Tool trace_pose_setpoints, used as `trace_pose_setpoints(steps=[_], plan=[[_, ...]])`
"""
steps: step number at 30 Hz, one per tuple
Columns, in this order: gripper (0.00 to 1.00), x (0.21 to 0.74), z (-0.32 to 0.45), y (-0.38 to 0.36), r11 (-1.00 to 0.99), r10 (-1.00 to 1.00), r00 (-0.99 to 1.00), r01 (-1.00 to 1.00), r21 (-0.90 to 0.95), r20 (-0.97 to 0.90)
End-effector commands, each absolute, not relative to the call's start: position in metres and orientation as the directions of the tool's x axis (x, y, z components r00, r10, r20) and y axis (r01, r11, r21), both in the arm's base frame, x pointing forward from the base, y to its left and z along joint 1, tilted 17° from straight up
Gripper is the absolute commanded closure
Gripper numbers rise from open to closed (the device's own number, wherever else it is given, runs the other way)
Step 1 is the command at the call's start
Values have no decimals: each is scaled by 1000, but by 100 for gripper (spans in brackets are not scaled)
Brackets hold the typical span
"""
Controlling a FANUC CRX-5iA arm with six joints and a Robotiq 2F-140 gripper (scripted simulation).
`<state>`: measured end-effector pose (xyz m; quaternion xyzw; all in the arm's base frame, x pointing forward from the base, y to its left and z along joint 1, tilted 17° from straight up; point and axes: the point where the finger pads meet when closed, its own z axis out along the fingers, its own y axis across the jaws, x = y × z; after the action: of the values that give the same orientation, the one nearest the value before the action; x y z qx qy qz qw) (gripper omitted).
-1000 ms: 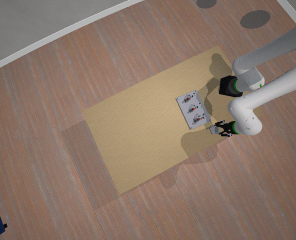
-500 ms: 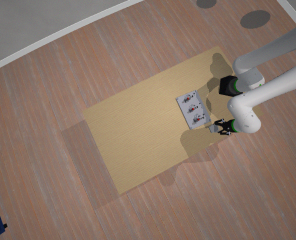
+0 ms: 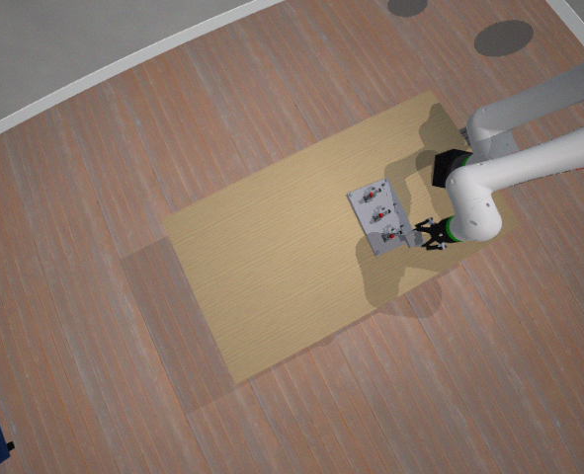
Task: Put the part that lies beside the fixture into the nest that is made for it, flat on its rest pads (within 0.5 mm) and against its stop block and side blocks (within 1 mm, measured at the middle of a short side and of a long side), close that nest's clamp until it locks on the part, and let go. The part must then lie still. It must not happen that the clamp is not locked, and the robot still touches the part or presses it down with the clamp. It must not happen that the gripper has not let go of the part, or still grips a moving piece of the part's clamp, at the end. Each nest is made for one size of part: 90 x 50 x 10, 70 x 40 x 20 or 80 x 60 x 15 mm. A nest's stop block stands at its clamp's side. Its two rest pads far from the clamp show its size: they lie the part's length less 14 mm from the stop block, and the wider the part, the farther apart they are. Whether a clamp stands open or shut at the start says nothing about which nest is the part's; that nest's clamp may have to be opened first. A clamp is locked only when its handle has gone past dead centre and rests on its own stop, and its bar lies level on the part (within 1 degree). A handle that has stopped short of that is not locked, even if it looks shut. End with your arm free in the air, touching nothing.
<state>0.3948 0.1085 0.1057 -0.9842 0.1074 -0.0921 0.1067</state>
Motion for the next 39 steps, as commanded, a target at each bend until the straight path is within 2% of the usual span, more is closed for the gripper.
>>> trace_pose_setpoints(steps=[1,24,39], plan=[[100,387,95,63,-953,-228,960,-187,-236,160],[100,356,49,-100,-953,-228,960,-187,-236,160],[100,348,37,-146,-953,-228,960,-187,-236,160]])
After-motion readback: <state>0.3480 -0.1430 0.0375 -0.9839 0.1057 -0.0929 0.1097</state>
